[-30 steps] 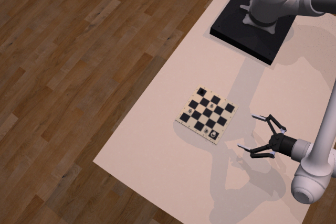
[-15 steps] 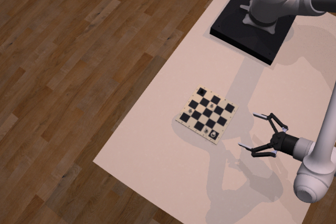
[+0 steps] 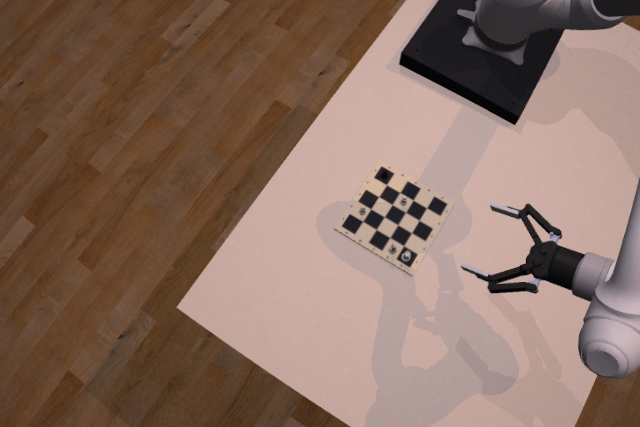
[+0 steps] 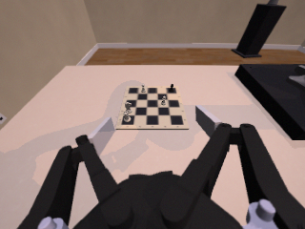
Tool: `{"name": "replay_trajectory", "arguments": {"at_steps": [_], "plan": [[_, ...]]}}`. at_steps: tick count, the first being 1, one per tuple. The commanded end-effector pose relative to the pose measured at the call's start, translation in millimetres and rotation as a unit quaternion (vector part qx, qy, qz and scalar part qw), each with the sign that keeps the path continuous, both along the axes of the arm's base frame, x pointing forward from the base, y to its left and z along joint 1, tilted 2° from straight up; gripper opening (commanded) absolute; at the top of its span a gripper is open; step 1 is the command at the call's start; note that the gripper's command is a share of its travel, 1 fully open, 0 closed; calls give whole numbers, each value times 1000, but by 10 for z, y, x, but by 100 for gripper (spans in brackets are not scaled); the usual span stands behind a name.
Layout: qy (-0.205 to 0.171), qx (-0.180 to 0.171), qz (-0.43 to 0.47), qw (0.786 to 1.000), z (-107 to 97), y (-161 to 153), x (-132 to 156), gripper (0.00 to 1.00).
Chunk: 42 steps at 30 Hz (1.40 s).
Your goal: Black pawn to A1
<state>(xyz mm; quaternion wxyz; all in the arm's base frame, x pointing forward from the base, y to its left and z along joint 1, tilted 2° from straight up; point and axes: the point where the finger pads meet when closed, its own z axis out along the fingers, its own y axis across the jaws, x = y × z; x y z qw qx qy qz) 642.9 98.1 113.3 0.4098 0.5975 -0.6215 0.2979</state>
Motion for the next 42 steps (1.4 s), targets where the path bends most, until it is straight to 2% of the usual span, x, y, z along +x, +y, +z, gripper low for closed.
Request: {"name": "replay_trajectory", "arguments": {"at_steps": [1, 5, 8, 9, 10, 13, 15, 16, 17, 18, 19, 20, 21, 22, 23, 24, 25, 26, 27, 30, 33, 34, 36, 37, 40, 42], "plan": [[0, 0, 0, 1000, 1, -2, -1, 100], [4, 25, -18, 1000, -31, -183, -63, 100], [7, 85, -59, 995, -101, -574, -227, 100], [7, 85, -59, 995, -101, -574, -227, 100], [6, 113, -78, 990, -130, -737, -307, 100], [6, 113, -78, 990, -130, -737, -307, 100], [-5, 178, -120, 977, -185, -1072, -495, 100], [-5, 178, -120, 977, -185, -1072, -495, 100], [-15, 213, -143, 967, -206, -1233, -595, 100], [-15, 213, -143, 967, -206, -1233, -595, 100], [-30, 247, -165, 954, -220, -1386, -692, 100], [-30, 247, -165, 954, -220, -1386, -692, 100], [-48, 281, -187, 940, -225, -1528, -783, 100], [-48, 281, -187, 940, -225, -1528, -783, 100], [-69, 313, -207, 924, -221, -1661, -863, 100], [-69, 313, -207, 924, -221, -1661, -863, 100], [-92, 341, -226, 908, -207, -1785, -932, 100], [-92, 341, -226, 908, -207, -1785, -932, 100], [-117, 366, -243, 891, -184, -1901, -989, 100], [-118, 367, -244, 890, -184, -1901, -989, 100], [-192, 419, -283, 841, -84, -2208, -1101, 100], [-192, 419, -283, 841, -84, -2208, -1101, 100], [-231, 438, -299, 816, -17, -2364, -1143, 100], [-231, 438, -299, 816, -17, -2364, -1143, 100], [-263, 449, -310, 796, 44, -2496, -1175, 100], [-269, 450, -312, 792, 55, -2519, -1180, 100]]}}
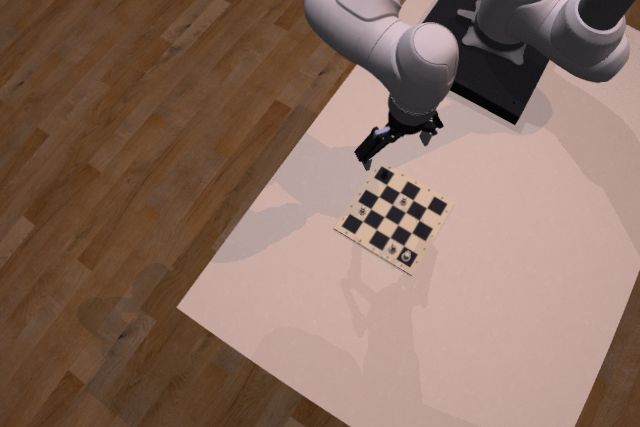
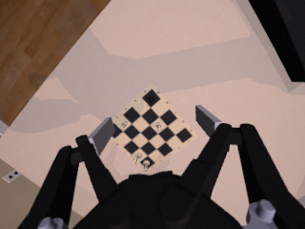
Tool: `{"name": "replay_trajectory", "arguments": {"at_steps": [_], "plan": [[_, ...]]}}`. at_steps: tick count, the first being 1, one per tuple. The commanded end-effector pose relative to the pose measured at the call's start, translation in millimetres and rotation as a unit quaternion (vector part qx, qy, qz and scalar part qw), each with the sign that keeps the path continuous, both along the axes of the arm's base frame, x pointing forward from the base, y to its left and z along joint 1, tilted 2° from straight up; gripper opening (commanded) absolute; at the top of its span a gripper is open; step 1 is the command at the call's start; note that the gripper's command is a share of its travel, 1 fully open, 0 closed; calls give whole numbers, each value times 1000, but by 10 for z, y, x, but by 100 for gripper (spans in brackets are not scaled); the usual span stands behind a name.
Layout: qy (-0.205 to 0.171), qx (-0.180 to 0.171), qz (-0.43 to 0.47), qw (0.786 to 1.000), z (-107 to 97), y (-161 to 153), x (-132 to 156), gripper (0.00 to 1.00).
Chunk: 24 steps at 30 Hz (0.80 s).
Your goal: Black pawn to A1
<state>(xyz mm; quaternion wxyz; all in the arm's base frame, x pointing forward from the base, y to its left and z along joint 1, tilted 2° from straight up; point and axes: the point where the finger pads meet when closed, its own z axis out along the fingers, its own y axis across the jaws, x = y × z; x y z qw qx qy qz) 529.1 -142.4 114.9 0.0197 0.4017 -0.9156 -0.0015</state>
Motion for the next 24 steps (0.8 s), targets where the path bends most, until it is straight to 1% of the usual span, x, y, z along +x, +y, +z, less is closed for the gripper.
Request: {"name": "replay_trajectory", "arguments": {"at_steps": [1, 17, 20, 22, 24], "plan": [[-32, 24, -20, 999, 39, -115, -43, 100], [-32, 24, -17, 999, 38, -115, -43, 100], [-32, 24, 14, 999, 25, -115, -43, 100], [-32, 24, 14, 999, 25, -115, -43, 100], [-32, 24, 61, 997, 5, -114, -42, 100]]}}
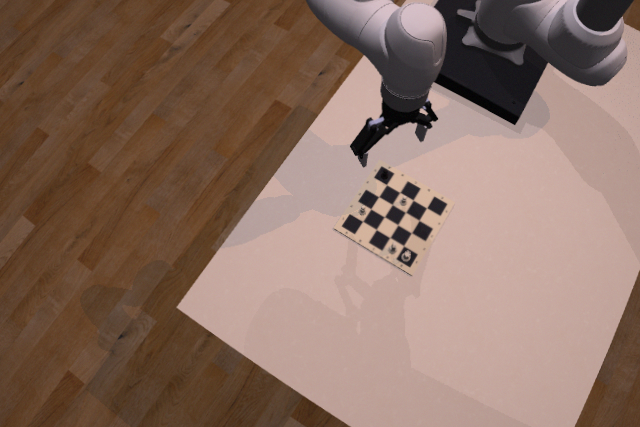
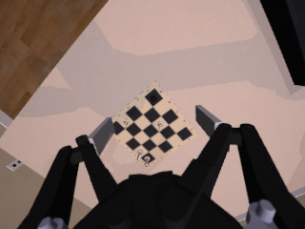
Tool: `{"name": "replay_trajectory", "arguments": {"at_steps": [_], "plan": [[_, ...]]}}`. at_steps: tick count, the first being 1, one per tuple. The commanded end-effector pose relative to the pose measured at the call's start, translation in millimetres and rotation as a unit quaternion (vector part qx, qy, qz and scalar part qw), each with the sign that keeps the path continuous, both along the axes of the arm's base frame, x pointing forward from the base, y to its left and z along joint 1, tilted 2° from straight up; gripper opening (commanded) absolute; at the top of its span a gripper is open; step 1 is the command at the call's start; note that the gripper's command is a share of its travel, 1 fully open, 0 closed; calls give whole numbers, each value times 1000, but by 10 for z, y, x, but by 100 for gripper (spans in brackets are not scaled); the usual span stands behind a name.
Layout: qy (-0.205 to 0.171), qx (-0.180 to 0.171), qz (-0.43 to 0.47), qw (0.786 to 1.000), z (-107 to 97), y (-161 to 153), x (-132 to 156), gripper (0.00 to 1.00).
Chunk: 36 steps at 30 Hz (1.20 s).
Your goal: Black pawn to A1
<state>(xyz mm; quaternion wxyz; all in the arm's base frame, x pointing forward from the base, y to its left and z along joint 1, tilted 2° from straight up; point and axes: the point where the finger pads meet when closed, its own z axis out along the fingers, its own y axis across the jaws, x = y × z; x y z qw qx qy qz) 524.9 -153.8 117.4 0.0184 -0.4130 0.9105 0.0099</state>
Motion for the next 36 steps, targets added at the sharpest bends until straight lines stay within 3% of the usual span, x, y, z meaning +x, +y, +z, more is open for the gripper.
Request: {"name": "replay_trajectory", "arguments": {"at_steps": [1, 7, 13, 15, 16, 23, 24, 29, 36], "plan": [[-3, -1, 81, 997, -33, 0, 1, 100], [-6, -9, 247, 969, -148, 3, 4, 100], [-5, -19, 385, 923, -262, 6, 4, 100], [-5, -19, 385, 923, -262, 6, 4, 100], [-6, -22, 449, 893, -275, 7, 4, 100], [-9, -25, 584, 811, -308, 8, 3, 100], [-10, -24, 603, 798, -308, 8, 3, 20], [-22, -16, 683, 730, -308, 8, 3, 20], [-22, -16, 683, 730, -308, 8, 3, 20]]}}
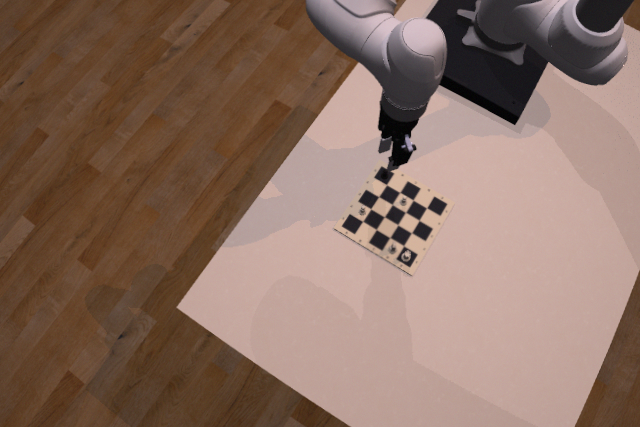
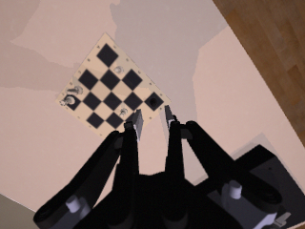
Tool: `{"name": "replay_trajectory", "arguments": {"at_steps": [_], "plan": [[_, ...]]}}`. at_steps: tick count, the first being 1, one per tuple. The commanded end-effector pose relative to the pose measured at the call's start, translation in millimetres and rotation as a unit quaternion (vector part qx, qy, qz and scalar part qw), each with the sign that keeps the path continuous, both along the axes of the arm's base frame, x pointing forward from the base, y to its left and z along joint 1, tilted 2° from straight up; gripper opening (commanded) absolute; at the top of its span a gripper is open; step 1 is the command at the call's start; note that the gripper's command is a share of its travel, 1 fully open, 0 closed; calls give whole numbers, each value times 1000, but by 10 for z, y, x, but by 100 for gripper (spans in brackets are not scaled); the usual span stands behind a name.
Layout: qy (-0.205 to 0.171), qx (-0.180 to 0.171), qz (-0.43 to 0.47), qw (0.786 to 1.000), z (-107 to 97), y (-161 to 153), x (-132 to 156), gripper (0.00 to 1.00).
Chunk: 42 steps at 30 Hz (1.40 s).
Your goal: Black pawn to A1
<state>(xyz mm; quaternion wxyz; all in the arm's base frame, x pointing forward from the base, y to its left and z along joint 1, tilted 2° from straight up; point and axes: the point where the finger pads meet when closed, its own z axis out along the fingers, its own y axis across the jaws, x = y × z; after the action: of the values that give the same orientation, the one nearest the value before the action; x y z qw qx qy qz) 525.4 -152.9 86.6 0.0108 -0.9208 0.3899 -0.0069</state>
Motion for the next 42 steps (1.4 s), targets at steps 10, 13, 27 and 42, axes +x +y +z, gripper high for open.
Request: {"name": "replay_trajectory", "arguments": {"at_steps": [10, 13, 27, 42], "plan": [[-1, 9, 8, 1000, 0, -1, -2, 20], [-1, 9, 8, 1000, 0, -1, -2, 20], [-1, 9, 8, 1000, -5, -1, -2, 20], [-1, 9, 9, 1000, -103, 1, 0, 20]]}}
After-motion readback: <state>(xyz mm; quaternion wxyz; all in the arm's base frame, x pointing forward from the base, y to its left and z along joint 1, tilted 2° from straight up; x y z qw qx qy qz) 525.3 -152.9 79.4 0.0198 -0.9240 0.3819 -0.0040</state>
